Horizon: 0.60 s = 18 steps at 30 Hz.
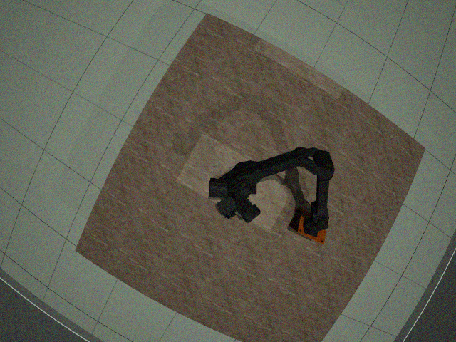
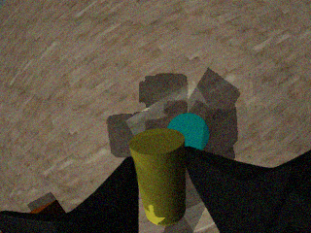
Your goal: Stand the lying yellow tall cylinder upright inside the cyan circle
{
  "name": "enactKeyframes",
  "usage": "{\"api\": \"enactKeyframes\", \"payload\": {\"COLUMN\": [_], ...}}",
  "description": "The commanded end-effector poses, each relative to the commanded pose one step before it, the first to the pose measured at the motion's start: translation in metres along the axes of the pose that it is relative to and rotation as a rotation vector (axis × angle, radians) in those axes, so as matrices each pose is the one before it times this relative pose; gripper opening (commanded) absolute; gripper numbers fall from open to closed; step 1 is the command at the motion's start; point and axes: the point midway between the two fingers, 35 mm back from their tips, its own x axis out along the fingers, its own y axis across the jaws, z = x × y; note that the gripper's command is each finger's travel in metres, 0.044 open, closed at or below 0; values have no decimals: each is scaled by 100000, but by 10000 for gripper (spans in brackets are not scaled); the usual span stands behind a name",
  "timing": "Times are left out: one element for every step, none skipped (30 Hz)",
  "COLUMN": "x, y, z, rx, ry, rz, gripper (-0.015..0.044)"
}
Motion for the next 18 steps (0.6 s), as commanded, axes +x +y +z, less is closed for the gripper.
{"api": "enactKeyframes", "payload": {"x": [229, 36, 35, 34, 34, 33, 33, 32, 32, 32, 31, 30, 30, 29, 29, 28, 27, 27], "y": [215, 23, 22, 22, 22, 21, 21, 21, 17, 14, 14, 13, 12, 11, 10, 10, 10, 9], "z": [-37, -4, -4, -3, -3, -3, -3, -3, -3, -3, -3, -3, -3, -3, -3, -3, -3, -3], "rx": [-304, -17, -18, -19, -20, -21, -22, -23, -24, -25, -26, -27, -28, -29, -30, -32, -33, -34], "ry": [-2631, -588, -590, -592, -595, -597, -599, -602, -604, -606, -608, -610, -612, -614, -616, -618, -620, -622], "rz": [2171, 369, 365, 360, 356, 352, 348, 344, 334, 325, 321, 316, 309, 304, 299, 295, 290, 286], "gripper": [105, 105, 105, 105, 105, 105, 105, 105, 105, 105, 105, 105, 105, 105, 105, 105, 105, 105]}}
